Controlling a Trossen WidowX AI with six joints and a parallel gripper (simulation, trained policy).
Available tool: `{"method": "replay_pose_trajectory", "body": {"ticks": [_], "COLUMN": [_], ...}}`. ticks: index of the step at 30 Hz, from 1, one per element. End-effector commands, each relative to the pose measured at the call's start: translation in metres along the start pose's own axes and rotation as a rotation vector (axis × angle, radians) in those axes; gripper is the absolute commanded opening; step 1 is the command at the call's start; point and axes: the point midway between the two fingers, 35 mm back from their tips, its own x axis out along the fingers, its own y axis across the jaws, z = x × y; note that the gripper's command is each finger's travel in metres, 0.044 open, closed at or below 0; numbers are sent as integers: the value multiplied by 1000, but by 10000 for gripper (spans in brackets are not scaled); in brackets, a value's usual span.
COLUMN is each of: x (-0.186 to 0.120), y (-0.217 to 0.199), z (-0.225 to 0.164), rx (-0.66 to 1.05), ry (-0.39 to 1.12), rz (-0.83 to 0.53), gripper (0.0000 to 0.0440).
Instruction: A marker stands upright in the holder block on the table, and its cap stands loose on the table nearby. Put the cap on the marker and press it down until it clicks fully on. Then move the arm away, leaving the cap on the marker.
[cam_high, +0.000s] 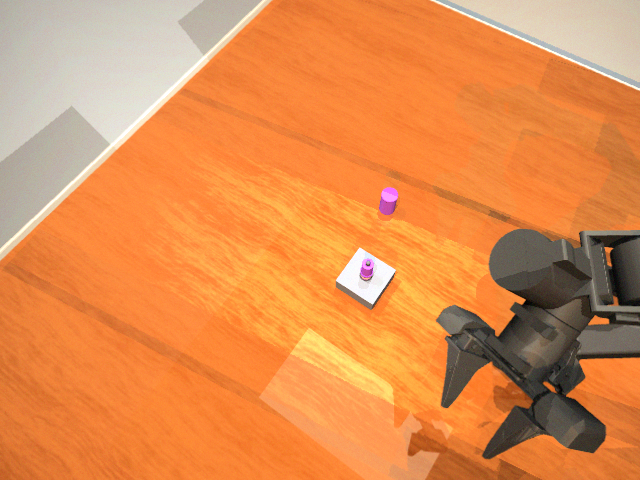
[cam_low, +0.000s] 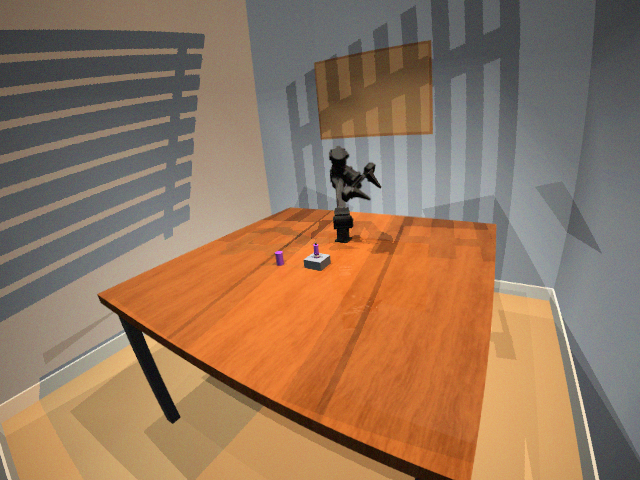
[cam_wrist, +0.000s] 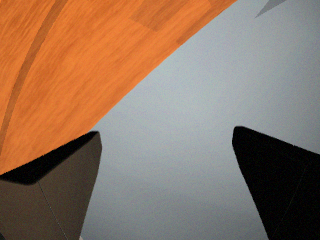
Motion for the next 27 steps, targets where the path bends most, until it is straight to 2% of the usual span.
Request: {"method": "replay_pose_trajectory", "body": {"ticks": [1, 27], "x": [-2, -10], "y": [5, 42], "z": [-3, -16], "rx": [36, 309], "ry": [-10, -64], "rz": [25, 150], "gripper": [327, 326]}}
